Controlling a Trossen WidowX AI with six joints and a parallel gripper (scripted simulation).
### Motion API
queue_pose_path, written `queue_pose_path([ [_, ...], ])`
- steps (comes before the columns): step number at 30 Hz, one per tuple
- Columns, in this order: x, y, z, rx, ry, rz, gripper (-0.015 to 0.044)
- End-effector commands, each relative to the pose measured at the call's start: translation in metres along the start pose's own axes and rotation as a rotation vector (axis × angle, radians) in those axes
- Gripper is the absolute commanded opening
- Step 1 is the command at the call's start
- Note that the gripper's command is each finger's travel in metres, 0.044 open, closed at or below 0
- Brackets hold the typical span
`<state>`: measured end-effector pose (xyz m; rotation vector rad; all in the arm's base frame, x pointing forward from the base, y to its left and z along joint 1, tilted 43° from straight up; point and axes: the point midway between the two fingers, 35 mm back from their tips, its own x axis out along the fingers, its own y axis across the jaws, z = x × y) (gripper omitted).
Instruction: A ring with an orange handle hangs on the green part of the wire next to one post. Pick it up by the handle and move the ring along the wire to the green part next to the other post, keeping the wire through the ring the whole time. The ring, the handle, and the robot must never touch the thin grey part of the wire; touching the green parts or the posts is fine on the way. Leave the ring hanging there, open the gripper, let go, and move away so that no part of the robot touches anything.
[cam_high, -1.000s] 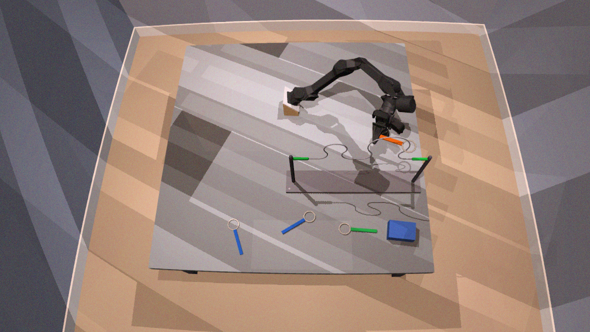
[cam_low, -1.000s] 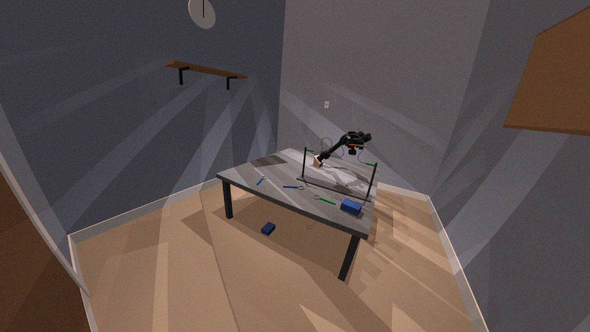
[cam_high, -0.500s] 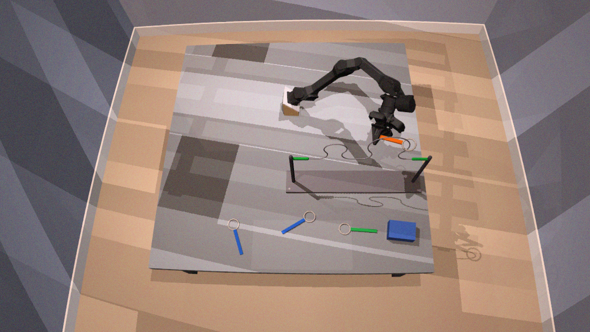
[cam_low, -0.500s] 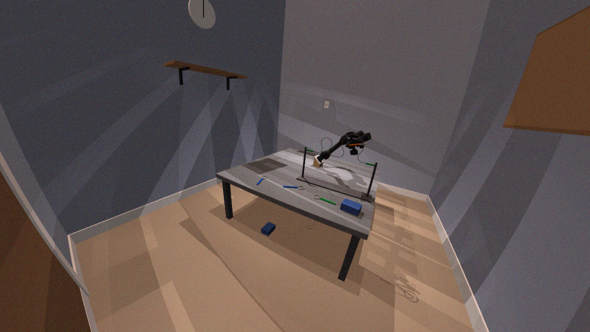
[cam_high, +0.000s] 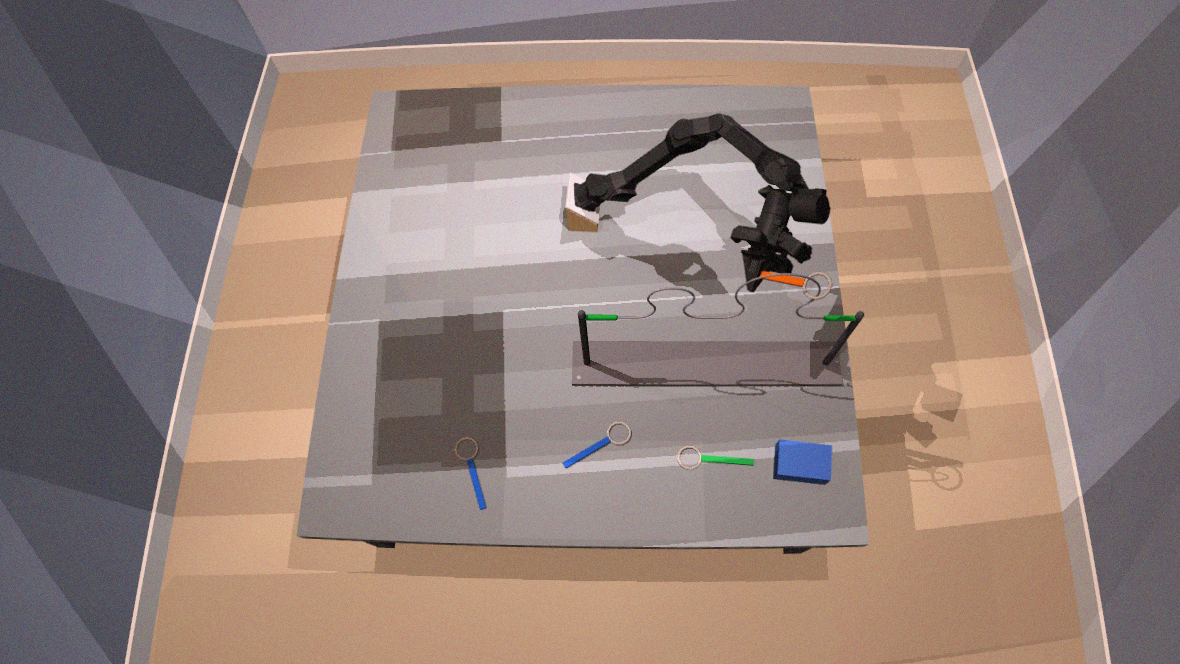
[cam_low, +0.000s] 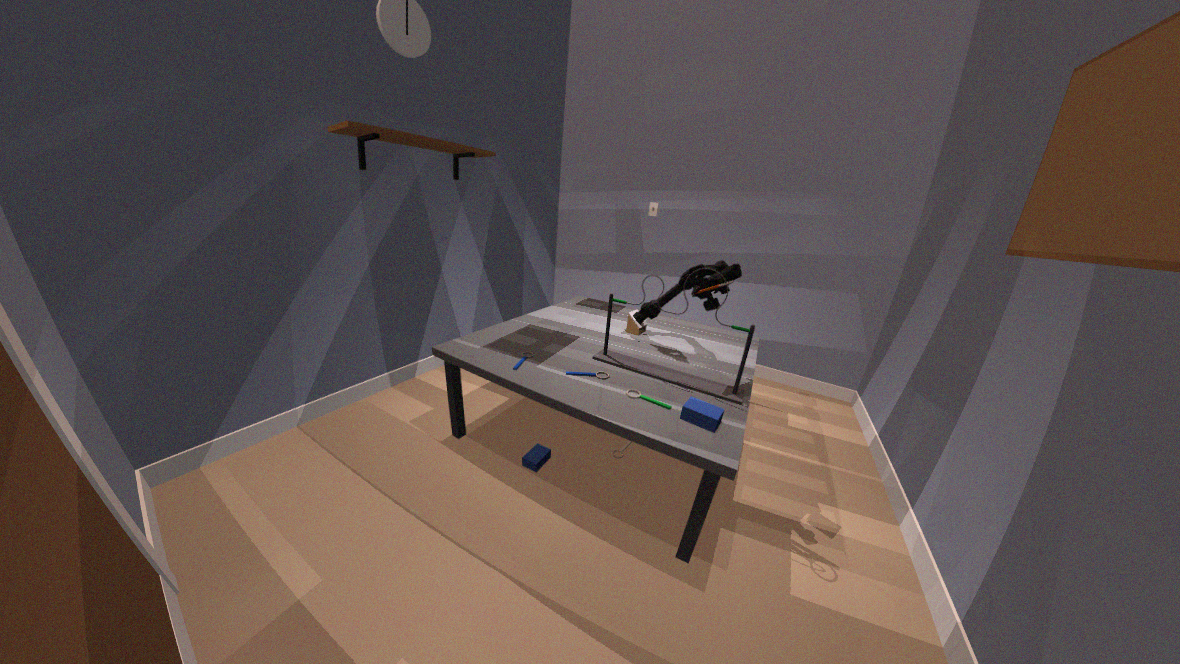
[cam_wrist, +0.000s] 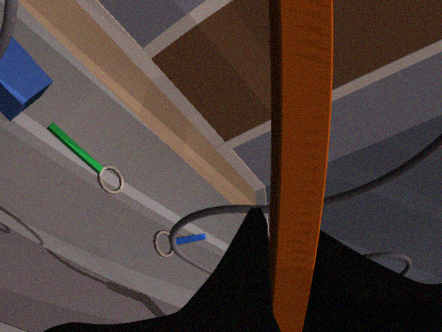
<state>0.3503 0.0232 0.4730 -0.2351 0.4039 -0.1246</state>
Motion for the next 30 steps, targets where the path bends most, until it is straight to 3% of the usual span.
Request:
queue_pose_path([
  [1,-0.002,0.001,0.001,0.052,-0.009,0.023,-0.015],
  [30,-0.001,0.015,0.004,0.378,-0.036,0.195,-0.015],
])
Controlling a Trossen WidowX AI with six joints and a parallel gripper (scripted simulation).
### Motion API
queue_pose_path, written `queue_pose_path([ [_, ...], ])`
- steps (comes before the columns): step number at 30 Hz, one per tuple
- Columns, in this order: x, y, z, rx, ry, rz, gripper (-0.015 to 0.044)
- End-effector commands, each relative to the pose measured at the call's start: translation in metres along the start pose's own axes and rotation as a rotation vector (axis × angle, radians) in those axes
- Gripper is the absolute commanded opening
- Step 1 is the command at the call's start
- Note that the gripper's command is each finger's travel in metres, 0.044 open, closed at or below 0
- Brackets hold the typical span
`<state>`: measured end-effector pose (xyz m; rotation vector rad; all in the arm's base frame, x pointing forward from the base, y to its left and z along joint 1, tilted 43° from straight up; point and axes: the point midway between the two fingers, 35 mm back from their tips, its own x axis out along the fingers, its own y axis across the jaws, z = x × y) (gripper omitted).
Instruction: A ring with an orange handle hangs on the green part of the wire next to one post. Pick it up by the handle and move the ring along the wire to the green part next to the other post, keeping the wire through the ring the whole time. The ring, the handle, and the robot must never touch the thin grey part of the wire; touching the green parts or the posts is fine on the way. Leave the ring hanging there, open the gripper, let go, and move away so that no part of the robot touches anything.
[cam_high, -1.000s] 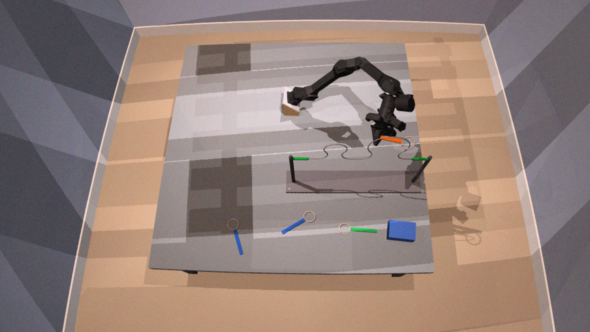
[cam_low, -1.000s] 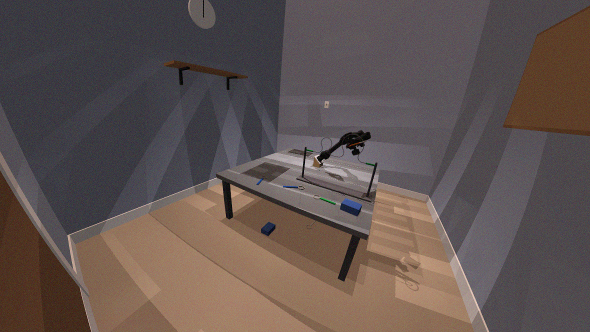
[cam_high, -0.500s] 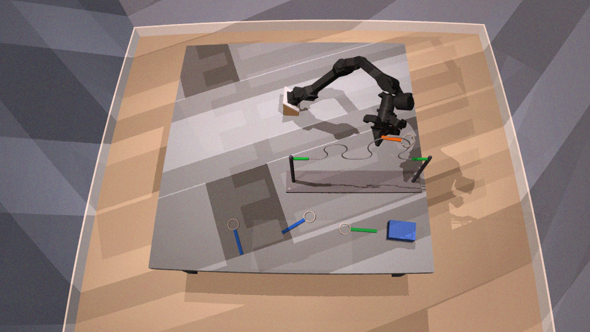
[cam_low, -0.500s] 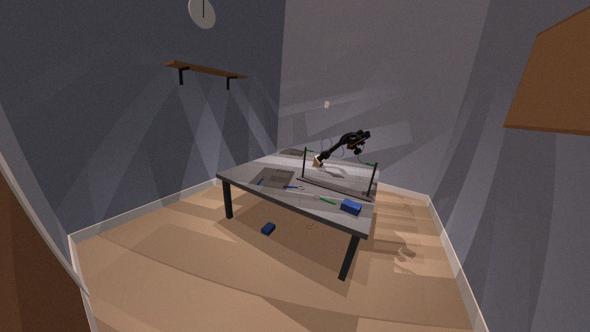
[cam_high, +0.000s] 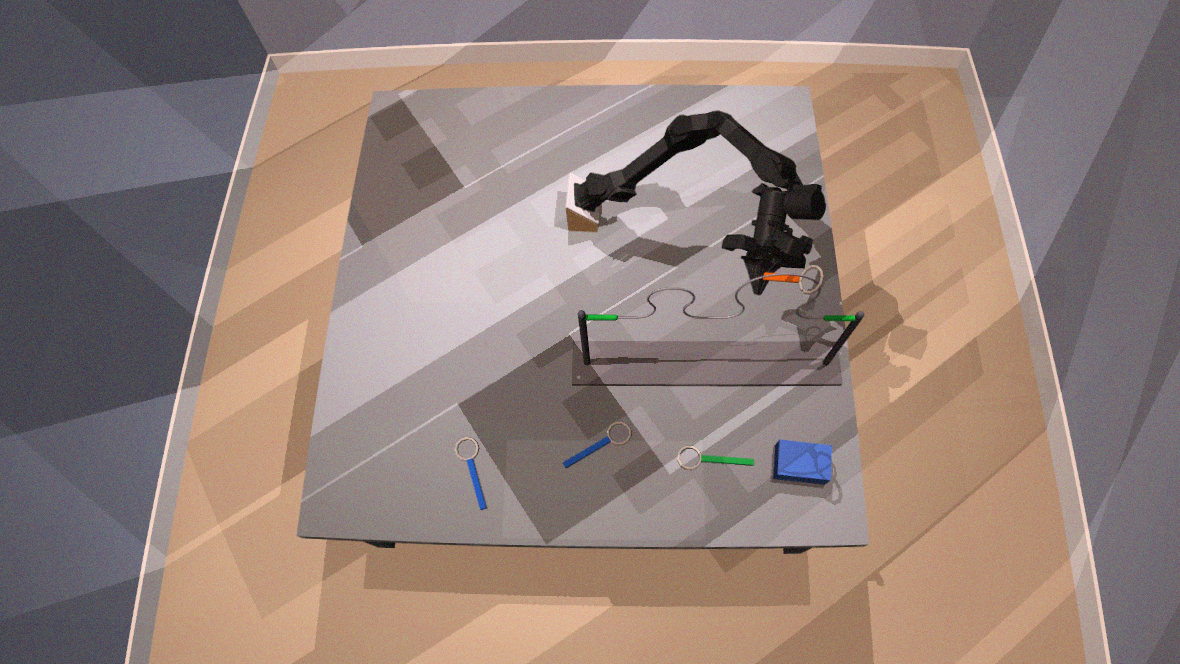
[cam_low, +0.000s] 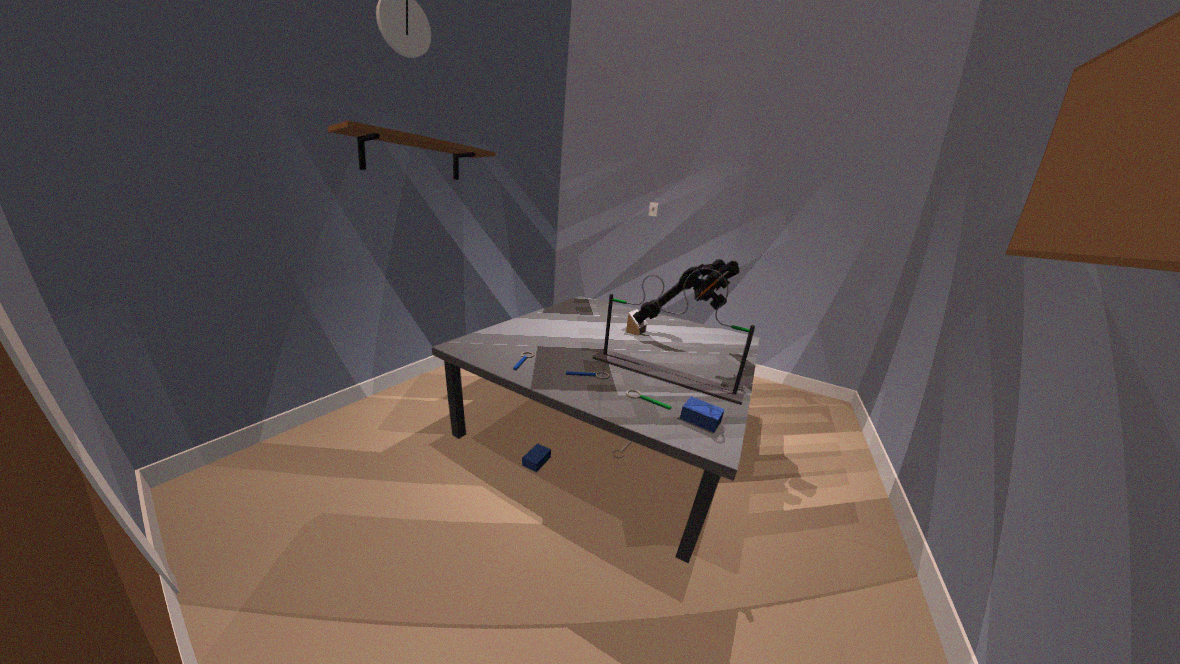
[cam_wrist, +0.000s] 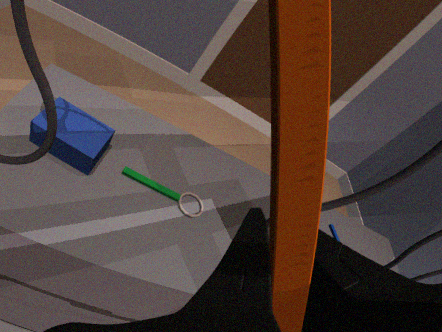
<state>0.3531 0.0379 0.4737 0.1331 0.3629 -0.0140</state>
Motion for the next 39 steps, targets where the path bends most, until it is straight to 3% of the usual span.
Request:
queue_pose_path([
  [1,-0.001,0.001,-0.001,0.049,-0.005,0.024,-0.015],
  [39,-0.001,0.019,0.004,0.477,-0.053,0.25,-0.015],
])
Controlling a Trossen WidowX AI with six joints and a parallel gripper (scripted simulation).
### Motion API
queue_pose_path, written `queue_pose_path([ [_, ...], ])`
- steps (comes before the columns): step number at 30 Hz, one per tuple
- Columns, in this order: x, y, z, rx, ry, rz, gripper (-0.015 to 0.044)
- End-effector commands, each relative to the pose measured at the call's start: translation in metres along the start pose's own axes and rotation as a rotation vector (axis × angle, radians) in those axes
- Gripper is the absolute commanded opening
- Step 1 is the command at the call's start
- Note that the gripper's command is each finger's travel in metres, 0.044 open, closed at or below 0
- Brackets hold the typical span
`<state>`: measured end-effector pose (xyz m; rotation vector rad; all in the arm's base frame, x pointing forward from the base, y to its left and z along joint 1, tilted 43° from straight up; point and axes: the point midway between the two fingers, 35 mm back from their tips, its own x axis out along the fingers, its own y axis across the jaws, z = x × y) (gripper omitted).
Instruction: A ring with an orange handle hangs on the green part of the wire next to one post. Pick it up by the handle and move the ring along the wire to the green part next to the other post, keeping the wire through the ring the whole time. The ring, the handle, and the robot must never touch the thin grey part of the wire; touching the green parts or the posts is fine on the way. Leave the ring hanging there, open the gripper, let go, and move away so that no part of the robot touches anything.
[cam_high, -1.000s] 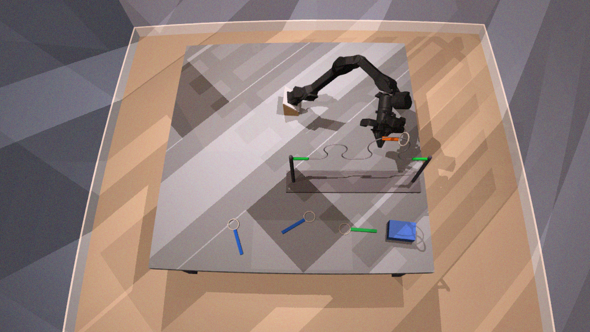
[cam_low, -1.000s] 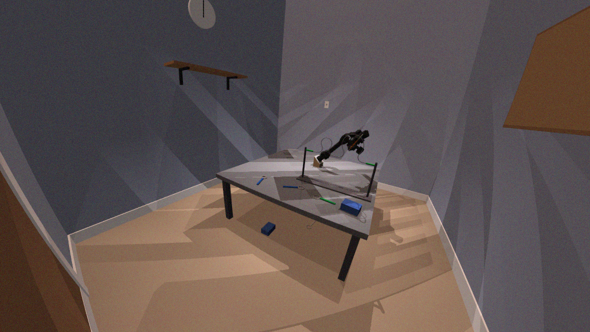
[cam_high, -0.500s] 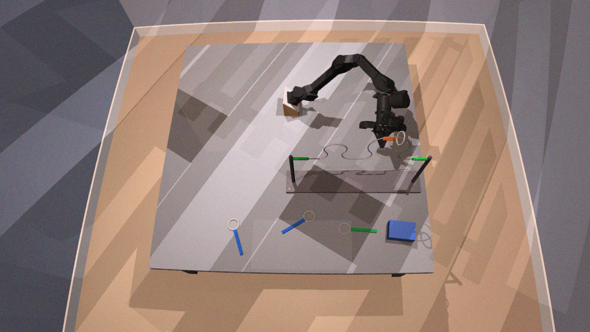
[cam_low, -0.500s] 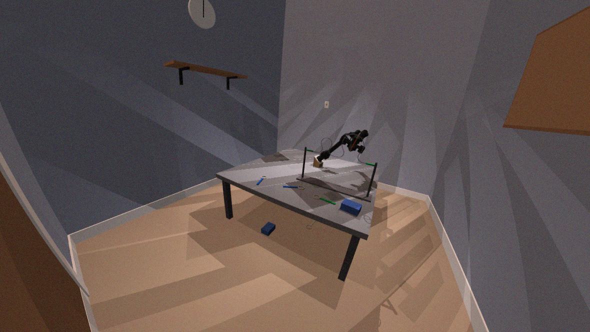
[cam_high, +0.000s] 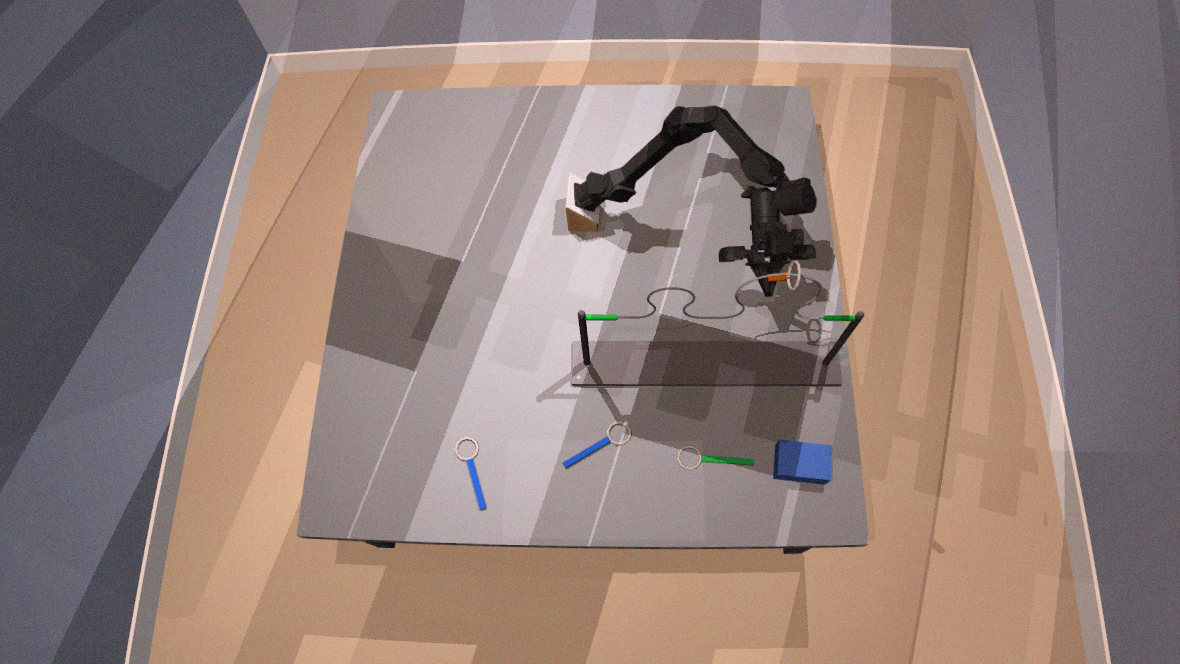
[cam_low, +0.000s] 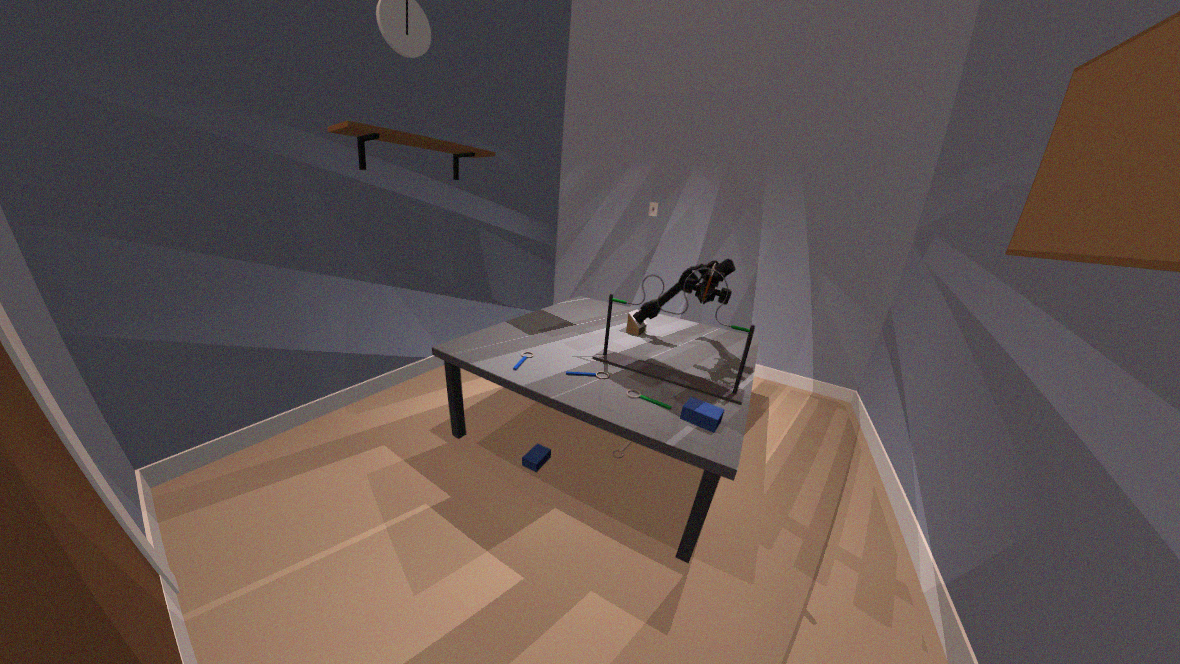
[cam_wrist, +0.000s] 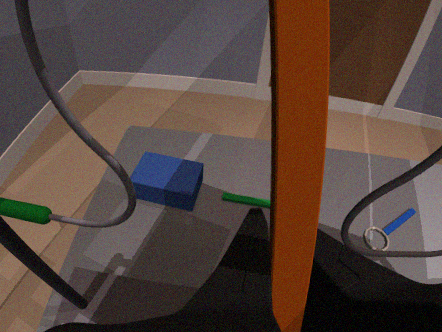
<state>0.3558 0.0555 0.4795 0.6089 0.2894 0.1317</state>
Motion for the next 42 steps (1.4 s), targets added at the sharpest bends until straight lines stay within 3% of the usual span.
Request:
queue_pose_path([
  [1,-0.001,0.002,-0.001,0.048,-0.005,0.025,-0.015],
  [42,-0.001,0.021,0.005,0.51,-0.065,0.245,-0.015],
])
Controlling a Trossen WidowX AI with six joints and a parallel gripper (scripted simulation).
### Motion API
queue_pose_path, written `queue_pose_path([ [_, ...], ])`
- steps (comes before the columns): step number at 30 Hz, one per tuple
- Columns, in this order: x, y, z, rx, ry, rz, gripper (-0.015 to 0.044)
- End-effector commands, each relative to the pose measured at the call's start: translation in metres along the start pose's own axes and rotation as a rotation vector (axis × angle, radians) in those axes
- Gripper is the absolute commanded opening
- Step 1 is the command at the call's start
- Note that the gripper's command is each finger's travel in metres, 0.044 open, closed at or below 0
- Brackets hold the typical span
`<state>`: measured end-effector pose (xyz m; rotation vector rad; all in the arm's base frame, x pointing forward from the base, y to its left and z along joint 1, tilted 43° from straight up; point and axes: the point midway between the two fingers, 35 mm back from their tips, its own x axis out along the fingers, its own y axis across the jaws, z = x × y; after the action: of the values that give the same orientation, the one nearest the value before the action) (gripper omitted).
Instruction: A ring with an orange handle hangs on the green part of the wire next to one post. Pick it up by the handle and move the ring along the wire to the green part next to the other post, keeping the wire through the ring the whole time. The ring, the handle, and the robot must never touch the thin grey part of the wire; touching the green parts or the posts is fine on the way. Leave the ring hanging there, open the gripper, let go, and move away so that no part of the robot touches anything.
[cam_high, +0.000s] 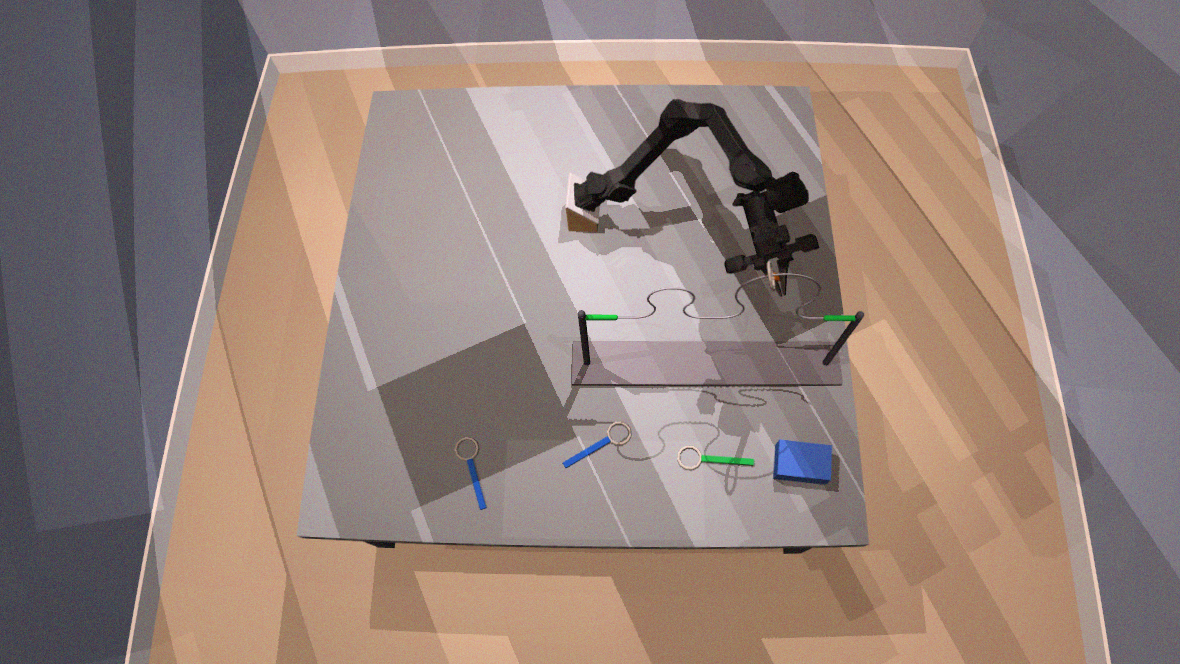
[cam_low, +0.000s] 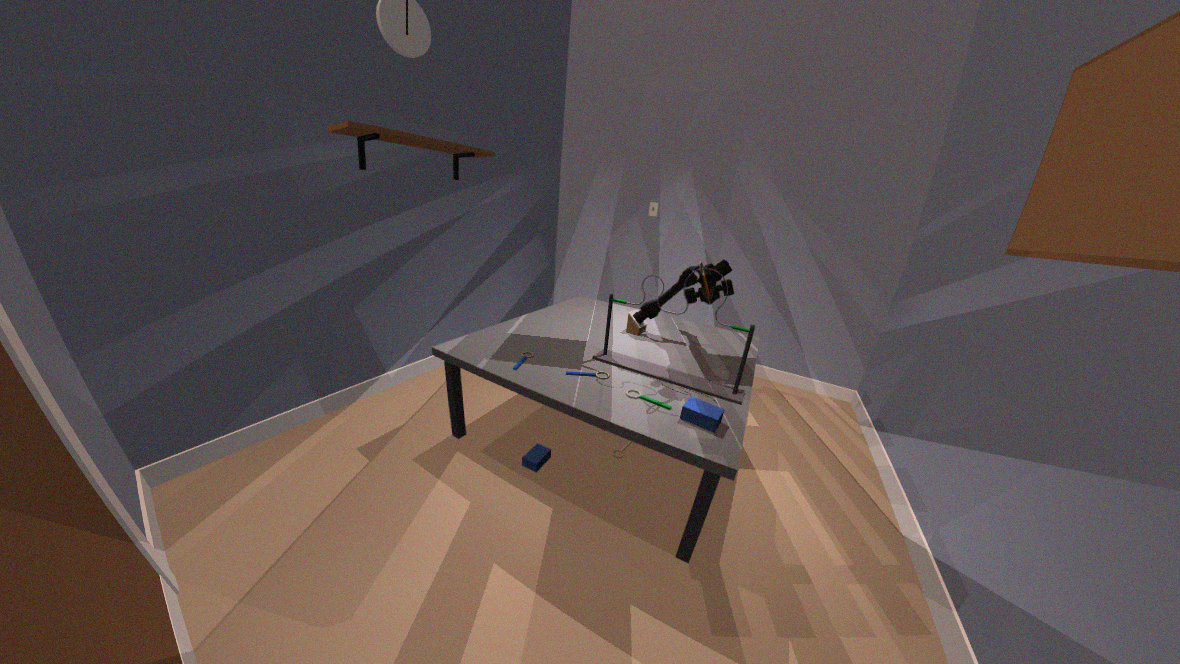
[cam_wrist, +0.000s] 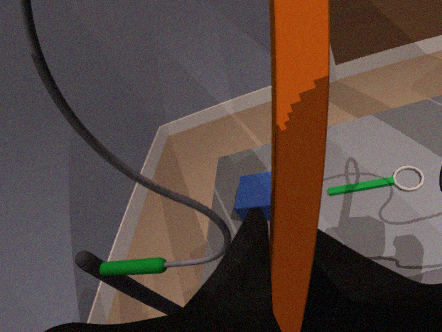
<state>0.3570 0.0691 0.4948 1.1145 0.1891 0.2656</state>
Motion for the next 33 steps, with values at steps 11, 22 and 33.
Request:
queue_pose_path([
  [11,-0.001,0.007,0.0,0.16,-0.019,0.075,-0.015],
  [22,-0.001,0.012,0.001,0.284,-0.036,0.132,-0.015],
  [33,-0.001,0.017,0.003,0.409,-0.052,0.19,-0.015],
])
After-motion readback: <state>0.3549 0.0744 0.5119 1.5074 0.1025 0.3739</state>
